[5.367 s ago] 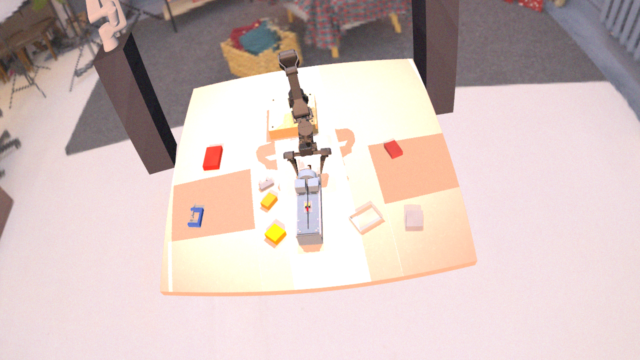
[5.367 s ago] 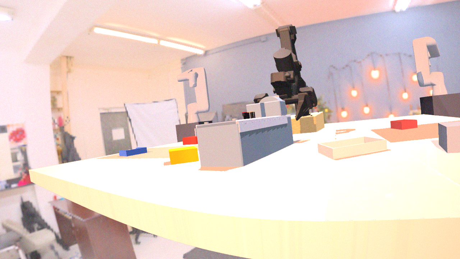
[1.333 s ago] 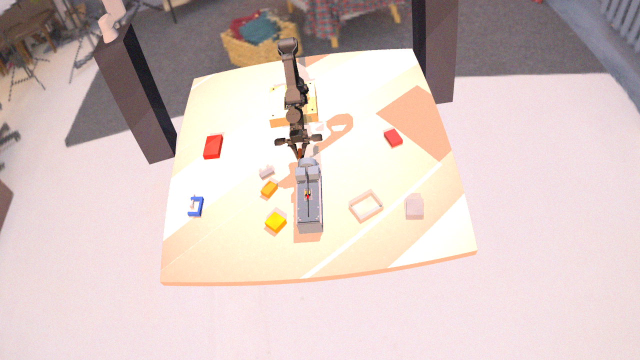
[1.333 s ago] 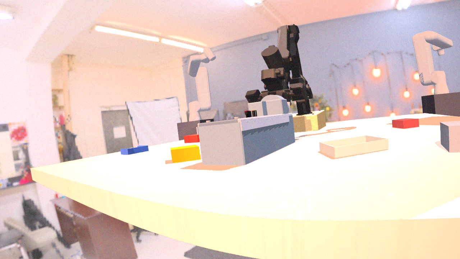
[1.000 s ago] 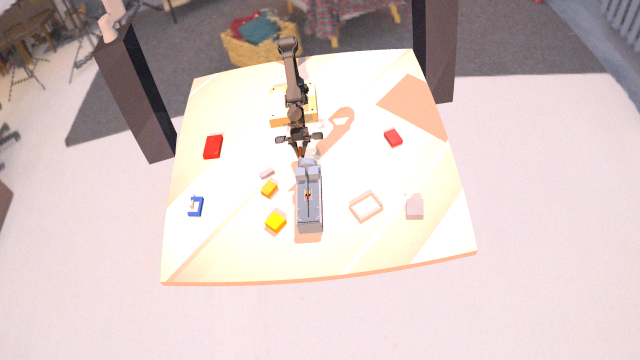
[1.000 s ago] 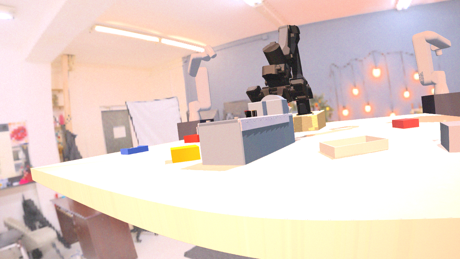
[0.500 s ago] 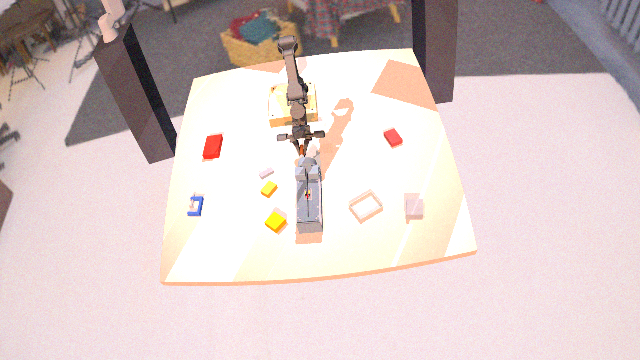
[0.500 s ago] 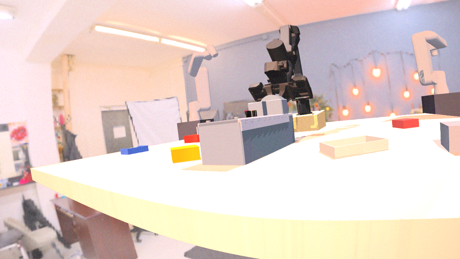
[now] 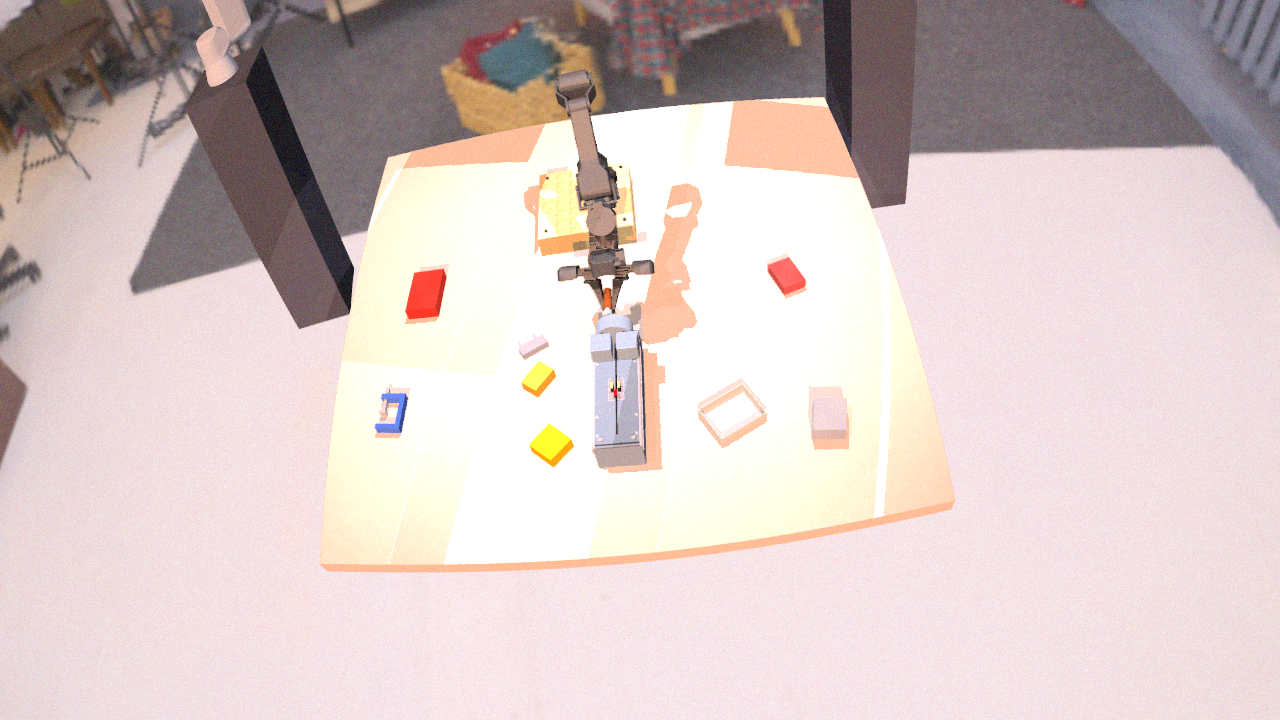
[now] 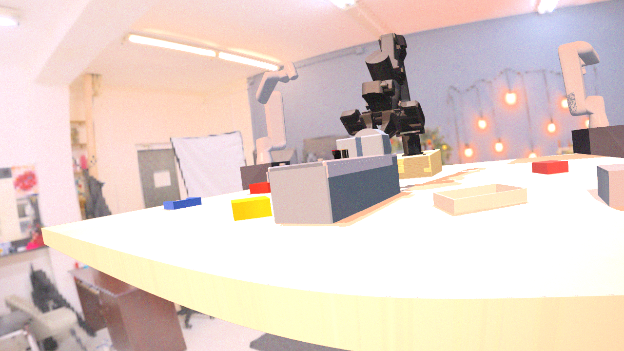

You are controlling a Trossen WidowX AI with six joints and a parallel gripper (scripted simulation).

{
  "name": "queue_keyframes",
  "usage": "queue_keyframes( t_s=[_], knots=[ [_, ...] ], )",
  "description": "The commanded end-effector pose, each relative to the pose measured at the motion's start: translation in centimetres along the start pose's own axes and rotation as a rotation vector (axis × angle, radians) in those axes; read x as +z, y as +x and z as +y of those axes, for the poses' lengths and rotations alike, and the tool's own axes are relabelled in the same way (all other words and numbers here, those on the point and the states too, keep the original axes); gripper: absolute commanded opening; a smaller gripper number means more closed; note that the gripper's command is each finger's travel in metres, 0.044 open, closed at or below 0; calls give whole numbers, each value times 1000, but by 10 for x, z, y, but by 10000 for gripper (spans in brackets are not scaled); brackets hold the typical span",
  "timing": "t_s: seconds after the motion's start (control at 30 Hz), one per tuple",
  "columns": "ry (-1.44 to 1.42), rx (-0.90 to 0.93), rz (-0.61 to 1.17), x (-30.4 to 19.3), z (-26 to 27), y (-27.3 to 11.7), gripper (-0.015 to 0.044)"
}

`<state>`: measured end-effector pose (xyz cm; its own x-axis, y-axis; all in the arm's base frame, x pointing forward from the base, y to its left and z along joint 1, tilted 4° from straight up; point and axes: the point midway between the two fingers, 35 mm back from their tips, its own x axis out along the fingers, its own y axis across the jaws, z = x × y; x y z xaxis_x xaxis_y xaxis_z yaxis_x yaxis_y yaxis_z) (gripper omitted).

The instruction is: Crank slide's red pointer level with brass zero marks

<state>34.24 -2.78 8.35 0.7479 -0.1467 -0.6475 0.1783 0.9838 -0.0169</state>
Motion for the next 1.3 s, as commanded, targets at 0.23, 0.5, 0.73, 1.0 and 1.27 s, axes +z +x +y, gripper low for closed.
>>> queue_keyframes(
  t_s=[0.23, 0.5, 0.73, 1.0, 1.27],
  knots=[
    [-4, 24, -7, 2, 12, -2, 0],
    [-4, 24, -7, 2, 15, -2, 0],
    [-3, 24, -7, 1, 18, -2, 0],
    [-3, 24, -7, 0, 21, -1, 0],
    [-3, 25, -7, -1, 24, 0, 0]
  ],
)
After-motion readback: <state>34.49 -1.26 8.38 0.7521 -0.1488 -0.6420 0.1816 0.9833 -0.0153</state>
